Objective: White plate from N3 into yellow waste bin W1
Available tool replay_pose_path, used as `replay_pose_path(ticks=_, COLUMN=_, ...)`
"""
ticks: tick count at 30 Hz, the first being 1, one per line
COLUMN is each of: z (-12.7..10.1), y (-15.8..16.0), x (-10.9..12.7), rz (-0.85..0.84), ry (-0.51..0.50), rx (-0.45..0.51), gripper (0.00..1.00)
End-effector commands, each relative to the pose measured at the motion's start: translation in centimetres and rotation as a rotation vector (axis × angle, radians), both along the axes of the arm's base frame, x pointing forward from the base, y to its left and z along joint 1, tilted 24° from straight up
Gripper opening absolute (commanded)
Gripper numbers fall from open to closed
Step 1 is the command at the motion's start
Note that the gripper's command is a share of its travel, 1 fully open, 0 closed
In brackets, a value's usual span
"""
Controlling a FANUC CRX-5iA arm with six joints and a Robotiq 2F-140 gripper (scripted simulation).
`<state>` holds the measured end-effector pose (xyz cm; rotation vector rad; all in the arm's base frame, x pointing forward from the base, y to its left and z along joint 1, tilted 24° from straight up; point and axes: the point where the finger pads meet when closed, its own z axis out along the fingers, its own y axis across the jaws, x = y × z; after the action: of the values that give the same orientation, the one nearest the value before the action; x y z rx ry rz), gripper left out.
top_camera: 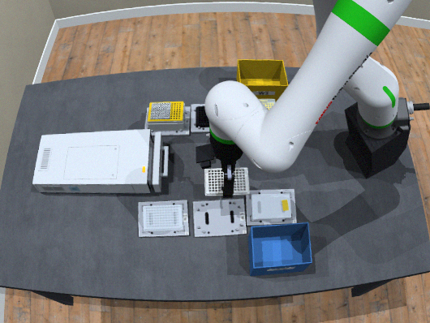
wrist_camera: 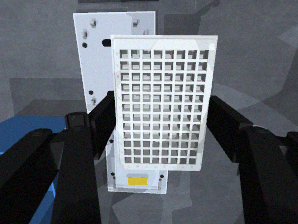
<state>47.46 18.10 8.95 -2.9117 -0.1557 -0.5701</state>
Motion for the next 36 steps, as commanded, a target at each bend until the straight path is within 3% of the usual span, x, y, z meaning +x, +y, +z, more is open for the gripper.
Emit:
replay_pose_path(ticks=1, z=-0.2, y=-0.9, x=-0.1, rz=0.0, ry=-0.001, rx=0.001, gripper=0.1)
replay_pose_path(ticks=36, z=-2.4, y=-8.7, x=-1.6, rz=0.0, ry=-0.001, rx=0.001, gripper=0.1)
